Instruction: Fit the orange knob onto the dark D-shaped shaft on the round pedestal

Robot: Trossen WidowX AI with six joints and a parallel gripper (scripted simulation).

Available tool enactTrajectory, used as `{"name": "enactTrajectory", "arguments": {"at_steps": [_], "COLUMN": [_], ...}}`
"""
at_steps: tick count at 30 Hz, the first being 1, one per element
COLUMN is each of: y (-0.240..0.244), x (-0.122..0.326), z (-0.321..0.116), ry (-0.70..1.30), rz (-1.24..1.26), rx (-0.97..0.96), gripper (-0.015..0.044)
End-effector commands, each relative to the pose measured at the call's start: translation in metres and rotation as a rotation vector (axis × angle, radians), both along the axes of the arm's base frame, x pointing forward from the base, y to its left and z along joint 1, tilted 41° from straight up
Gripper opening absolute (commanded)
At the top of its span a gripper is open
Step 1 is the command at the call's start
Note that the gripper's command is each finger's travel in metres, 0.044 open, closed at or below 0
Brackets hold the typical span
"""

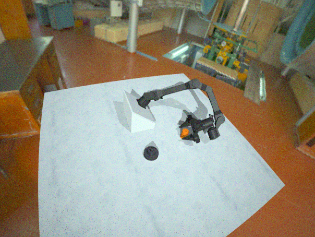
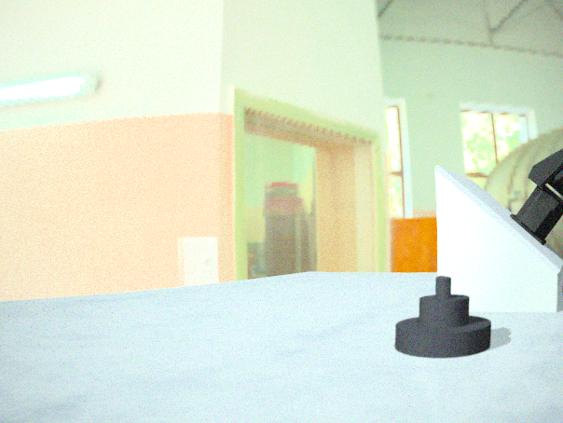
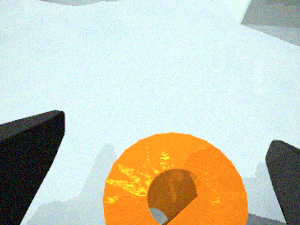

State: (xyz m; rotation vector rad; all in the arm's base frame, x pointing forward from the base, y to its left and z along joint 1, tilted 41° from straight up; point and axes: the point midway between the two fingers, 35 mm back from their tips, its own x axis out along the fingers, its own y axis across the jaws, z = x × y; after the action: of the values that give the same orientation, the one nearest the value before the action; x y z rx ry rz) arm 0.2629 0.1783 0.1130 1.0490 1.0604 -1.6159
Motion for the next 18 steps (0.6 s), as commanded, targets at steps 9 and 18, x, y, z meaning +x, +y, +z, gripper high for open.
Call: {"name": "enactTrajectory", "arguments": {"at_steps": [9, 18], "y": [-0.032, -0.066], "x": [0.001, -0.001], "z": [0.029, 0.075], "ry": [0.004, -0.219], "rz": [-0.138, -0.186], "rx": [0.438, 0.931], "gripper": [0.0440, 0.0440]}}
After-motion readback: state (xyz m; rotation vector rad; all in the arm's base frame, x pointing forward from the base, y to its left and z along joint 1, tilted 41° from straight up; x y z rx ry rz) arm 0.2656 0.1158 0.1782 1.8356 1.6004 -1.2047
